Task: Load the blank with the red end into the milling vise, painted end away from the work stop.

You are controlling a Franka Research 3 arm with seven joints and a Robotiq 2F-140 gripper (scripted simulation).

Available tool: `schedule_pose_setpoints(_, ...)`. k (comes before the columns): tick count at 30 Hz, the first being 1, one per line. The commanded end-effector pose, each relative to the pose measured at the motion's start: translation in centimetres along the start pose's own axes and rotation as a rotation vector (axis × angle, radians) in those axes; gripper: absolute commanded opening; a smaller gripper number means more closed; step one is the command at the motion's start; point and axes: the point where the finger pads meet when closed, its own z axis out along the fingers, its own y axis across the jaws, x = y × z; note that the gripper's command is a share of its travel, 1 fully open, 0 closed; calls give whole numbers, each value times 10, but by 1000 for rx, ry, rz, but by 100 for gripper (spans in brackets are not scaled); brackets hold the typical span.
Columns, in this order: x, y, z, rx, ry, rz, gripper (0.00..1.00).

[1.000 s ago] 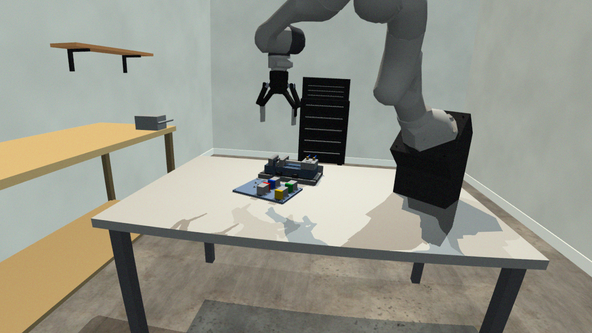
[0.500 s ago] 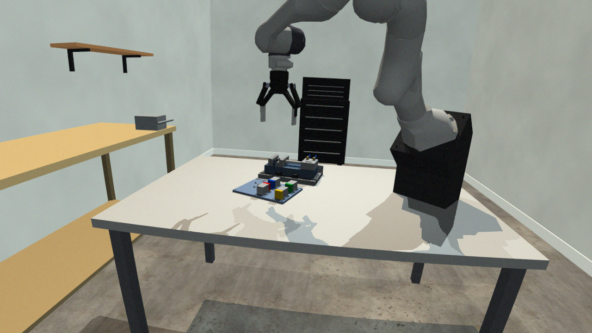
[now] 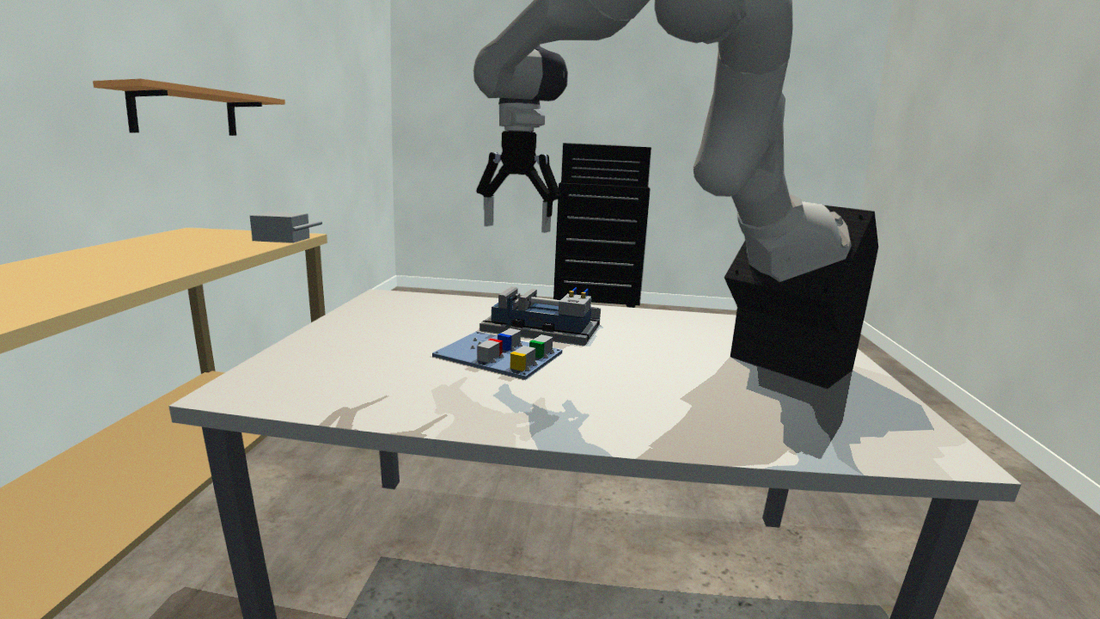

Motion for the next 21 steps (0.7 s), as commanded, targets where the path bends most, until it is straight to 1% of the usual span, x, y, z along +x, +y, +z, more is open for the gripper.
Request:
schedule_pose_setpoints(1,-2,1,-1,-2,-2,-7,100)
schedule_pose_setpoints(21,-1,0,0,0,0,-1,100)
